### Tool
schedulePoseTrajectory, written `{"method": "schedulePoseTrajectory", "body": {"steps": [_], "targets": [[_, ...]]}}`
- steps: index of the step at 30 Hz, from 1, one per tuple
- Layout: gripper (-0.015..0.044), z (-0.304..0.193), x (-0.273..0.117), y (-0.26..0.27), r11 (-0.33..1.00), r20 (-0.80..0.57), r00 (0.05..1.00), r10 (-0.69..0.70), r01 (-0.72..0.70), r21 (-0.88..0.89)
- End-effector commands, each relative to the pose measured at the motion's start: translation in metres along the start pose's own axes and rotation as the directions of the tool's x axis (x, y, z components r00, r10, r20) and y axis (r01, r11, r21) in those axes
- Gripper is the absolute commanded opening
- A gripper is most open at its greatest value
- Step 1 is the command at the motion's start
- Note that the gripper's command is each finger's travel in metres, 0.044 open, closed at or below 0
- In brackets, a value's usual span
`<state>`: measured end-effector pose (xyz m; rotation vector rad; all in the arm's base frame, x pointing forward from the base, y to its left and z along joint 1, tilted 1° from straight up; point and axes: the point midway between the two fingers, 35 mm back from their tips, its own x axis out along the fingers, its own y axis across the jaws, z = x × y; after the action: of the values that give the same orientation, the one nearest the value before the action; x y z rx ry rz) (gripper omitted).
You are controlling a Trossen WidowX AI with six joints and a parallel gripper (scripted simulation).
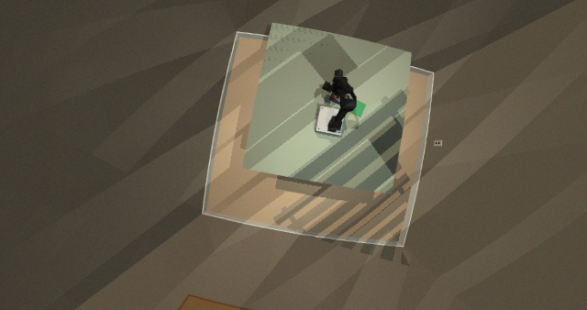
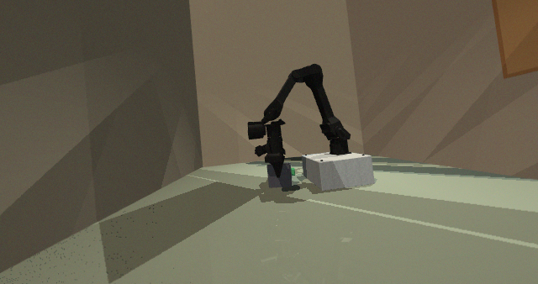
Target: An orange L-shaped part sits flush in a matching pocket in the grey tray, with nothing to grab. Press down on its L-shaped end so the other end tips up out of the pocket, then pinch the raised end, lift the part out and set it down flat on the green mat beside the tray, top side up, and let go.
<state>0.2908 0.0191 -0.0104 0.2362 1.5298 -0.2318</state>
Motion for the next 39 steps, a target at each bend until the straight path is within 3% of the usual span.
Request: {"method": "schedulePoseTrajectory", "body": {"steps": [1,5,12,39], "targets": [[0.018,0.003,-0.006,0.002,1.0,0.013,1.0,0.004,-0.004,0.006],[0.018,0.005,-0.015,0.002,1.0,0.013,1.0,0.004,-0.004,0.006],[0.018,0.003,-0.102,-0.01,1.0,0.013,1.0,0.003,-0.003,0.006],[0.018,0.006,-0.101,-0.008,1.0,0.031,0.999,0.009,-0.01,0.011]]}}
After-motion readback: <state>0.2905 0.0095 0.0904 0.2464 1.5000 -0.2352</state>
